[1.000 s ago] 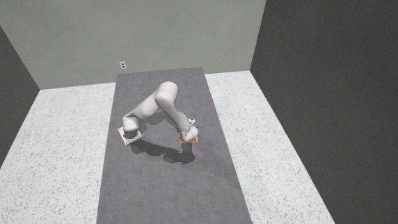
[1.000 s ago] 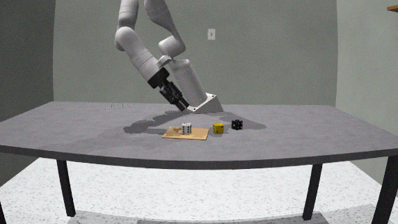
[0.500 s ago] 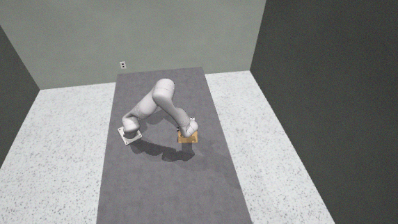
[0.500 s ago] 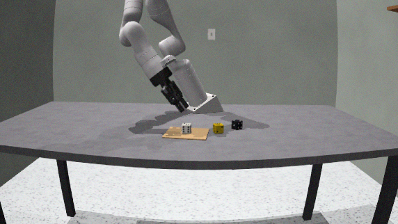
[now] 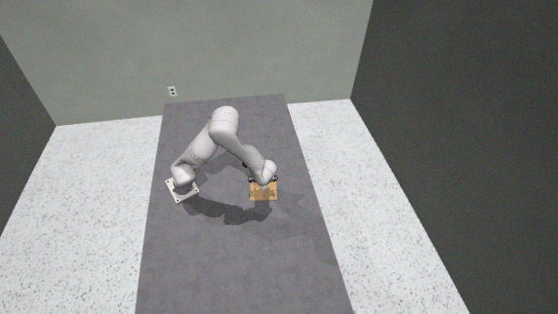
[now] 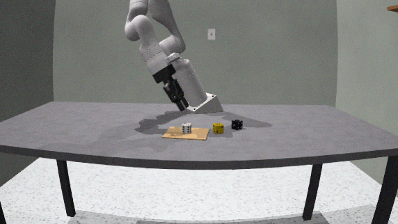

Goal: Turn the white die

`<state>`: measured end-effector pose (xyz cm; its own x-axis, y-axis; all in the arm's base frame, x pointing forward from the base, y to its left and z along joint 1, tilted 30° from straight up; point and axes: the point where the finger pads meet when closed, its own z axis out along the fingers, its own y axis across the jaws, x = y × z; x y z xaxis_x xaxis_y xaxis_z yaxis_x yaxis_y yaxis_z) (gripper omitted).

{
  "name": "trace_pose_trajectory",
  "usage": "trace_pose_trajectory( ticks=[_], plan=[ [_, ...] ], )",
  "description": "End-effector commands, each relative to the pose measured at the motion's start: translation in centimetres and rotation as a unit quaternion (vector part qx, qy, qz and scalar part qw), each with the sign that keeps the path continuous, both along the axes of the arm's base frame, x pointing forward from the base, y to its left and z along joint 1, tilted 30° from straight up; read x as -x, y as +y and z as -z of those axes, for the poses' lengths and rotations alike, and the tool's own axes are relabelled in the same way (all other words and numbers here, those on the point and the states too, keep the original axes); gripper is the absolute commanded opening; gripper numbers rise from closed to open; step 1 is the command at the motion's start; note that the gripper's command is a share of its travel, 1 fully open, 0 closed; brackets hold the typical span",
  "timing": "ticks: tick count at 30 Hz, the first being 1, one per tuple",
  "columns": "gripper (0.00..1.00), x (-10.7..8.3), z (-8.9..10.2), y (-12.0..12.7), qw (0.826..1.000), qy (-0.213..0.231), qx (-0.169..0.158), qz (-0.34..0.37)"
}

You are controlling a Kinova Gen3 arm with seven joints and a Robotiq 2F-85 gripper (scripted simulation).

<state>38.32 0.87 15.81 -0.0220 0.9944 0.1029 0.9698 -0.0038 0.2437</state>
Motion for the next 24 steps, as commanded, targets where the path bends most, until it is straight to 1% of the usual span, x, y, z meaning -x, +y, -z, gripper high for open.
trace_pose_trajectory(
  ticks=[1,9,24],
  plan=[
    [0.67,-0.12,-0.21,0.62,1.000,-0.004,0.004,-0.006],
    [0.67,-0.33,-0.40,0.74,1.000,-0.010,0.014,-0.003],
    [0.67,-0.35,-0.41,0.76,1.000,-0.010,0.016,-0.003]
  ],
)
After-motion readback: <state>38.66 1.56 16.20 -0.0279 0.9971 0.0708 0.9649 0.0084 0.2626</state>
